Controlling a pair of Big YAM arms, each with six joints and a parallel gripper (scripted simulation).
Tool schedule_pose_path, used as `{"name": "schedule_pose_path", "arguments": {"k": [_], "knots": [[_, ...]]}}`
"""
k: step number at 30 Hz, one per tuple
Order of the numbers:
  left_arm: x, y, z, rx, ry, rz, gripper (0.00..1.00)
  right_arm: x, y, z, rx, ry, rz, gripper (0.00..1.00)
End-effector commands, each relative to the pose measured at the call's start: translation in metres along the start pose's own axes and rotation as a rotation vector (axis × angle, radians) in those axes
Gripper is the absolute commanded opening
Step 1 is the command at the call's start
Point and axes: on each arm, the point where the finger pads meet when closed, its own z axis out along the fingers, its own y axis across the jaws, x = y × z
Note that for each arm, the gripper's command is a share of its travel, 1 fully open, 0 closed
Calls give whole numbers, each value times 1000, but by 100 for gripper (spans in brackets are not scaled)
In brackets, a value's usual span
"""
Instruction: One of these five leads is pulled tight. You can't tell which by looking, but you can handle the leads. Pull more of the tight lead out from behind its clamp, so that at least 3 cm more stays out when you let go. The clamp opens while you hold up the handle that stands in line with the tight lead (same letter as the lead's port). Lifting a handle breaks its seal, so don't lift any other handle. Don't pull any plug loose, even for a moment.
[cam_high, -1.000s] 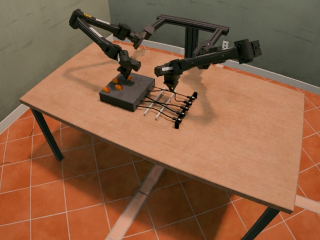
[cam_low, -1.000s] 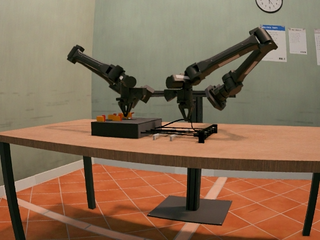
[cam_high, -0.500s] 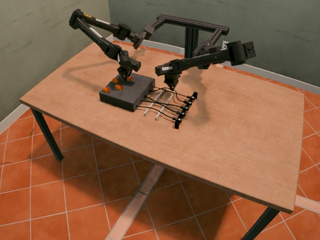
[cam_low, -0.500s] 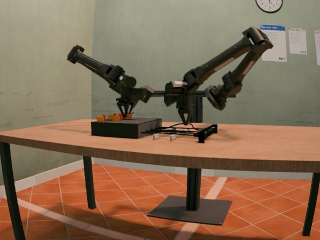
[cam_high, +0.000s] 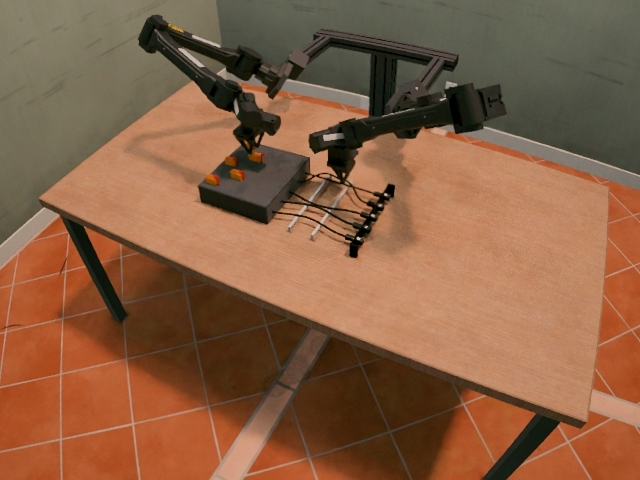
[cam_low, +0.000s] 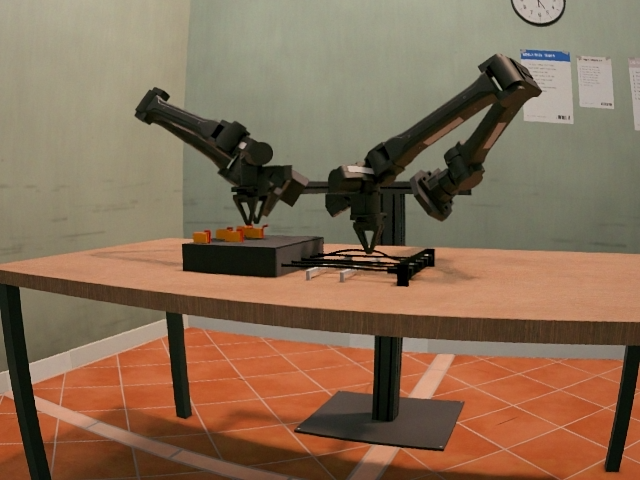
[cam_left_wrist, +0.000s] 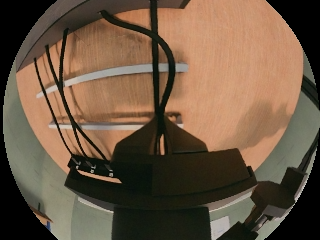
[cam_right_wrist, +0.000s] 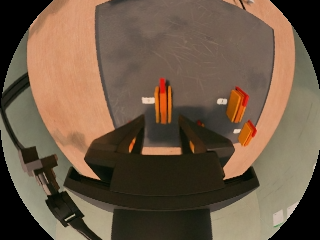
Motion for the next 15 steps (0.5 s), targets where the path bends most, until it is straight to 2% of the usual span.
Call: {"name": "schedule_pose_path", "arguments": {"k": [1, 2, 4, 6, 8, 10, 13, 15], "knots": [[-2, 7, -3, -15, -12, -26, 11, -3, -11, -22, 29, -22, 33, 41], [-2, 7, -3, -15, -12, -26, 23, -4, -11, -21, 29, -20, 32, 41], [-2, 7, -3, -15, -12, -26, 45, -5, -9, -18, 23, -15, 26, 64], [-2, 7, -3, -13, -11, -22, 68, -7, -21, -33, 24, -18, 23, 64], [-5, 11, -10, -34, -25, -41, 70, -4, -29, -53, 29, -25, 34, 64], [-5, 11, -10, -34, -25, -41, 70, -4, -29, -53, 29, -25, 34, 64], [-7, 7, -15, -44, -34, -53, 70, -6, -28, -75, 24, -21, 26, 64], [-8, 5, -18, -48, -39, -60, 70, -9, -11, -66, 4, 7, -17, 64]]}}
